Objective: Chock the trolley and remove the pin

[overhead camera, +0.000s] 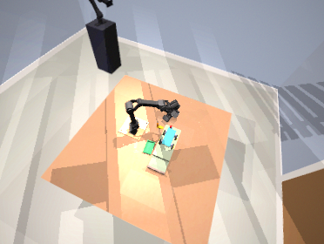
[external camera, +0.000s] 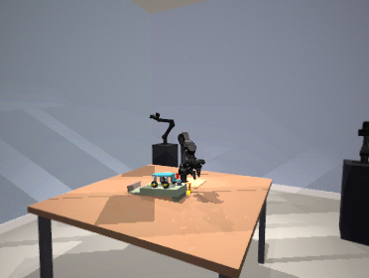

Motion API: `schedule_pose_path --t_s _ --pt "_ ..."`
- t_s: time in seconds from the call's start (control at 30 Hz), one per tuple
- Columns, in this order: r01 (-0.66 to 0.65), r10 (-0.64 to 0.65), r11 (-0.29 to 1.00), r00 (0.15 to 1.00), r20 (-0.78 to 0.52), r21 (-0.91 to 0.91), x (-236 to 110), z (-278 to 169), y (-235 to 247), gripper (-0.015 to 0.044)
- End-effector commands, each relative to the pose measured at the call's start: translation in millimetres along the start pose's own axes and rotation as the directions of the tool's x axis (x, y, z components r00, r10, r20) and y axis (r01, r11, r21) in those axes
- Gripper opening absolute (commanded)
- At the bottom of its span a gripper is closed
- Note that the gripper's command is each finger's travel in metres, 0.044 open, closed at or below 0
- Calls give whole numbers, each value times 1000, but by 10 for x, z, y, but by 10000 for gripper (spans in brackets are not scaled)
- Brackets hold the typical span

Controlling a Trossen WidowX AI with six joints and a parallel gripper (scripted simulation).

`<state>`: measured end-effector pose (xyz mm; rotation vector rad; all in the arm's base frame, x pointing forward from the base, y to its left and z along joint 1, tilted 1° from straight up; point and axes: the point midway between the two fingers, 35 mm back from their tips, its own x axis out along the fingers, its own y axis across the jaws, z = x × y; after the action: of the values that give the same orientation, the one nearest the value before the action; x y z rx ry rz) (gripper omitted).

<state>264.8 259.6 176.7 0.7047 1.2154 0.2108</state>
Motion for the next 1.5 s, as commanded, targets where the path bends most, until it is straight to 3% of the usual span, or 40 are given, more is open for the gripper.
schedule_pose_path --t_s 0.0,0.27,0.47,1.47 --pt "131 -128 972 991 -29 193 -97 -109 -228 190" --pt "397 -409 742 907 -104 541 -400 -361 -764 190" --pt "490 -578 502 803 -145 712 -705 -510 -1086 190" --pt "492 -583 494 799 -147 717 -311 -588 -1387 190"
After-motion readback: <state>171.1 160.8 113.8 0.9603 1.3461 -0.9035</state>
